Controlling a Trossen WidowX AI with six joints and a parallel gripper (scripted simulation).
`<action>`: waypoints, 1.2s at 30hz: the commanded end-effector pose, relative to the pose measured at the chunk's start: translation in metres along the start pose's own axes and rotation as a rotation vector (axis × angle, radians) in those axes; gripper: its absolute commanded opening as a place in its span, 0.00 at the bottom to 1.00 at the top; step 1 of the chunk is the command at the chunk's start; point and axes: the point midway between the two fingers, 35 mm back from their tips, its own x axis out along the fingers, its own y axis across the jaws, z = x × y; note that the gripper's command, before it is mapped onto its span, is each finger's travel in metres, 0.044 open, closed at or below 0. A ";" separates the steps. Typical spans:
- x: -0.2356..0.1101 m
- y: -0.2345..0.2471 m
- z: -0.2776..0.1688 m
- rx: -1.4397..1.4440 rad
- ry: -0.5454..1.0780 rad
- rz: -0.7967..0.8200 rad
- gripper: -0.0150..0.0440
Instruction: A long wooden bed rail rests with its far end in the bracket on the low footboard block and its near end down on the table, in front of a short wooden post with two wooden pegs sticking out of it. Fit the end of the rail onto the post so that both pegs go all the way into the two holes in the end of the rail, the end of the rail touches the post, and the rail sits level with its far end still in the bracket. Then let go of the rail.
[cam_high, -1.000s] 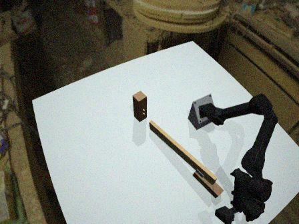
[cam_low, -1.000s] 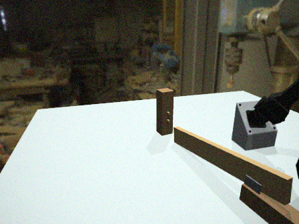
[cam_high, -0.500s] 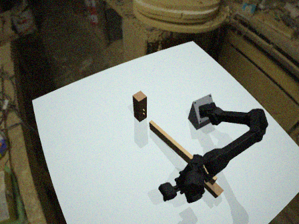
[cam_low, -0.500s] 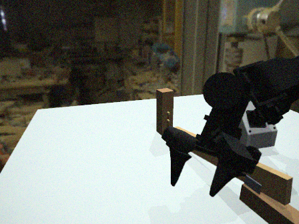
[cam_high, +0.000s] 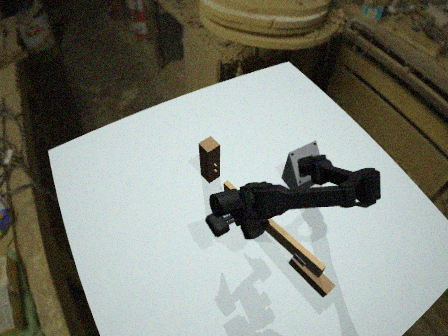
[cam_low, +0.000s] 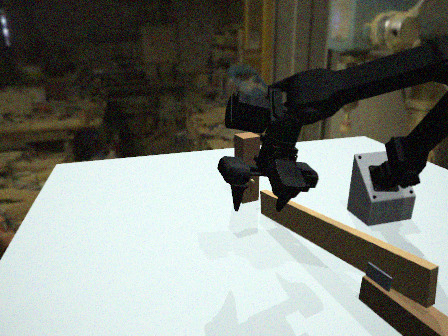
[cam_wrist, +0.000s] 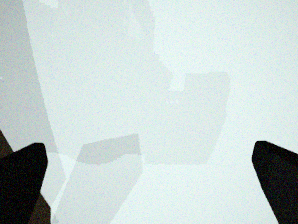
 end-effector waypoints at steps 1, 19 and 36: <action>0.000 0.052 -0.050 -0.057 -0.051 0.134 1.00; 0.003 0.094 -0.072 -0.107 -0.157 0.197 1.00; 0.030 0.098 -0.069 -0.107 -0.155 0.197 1.00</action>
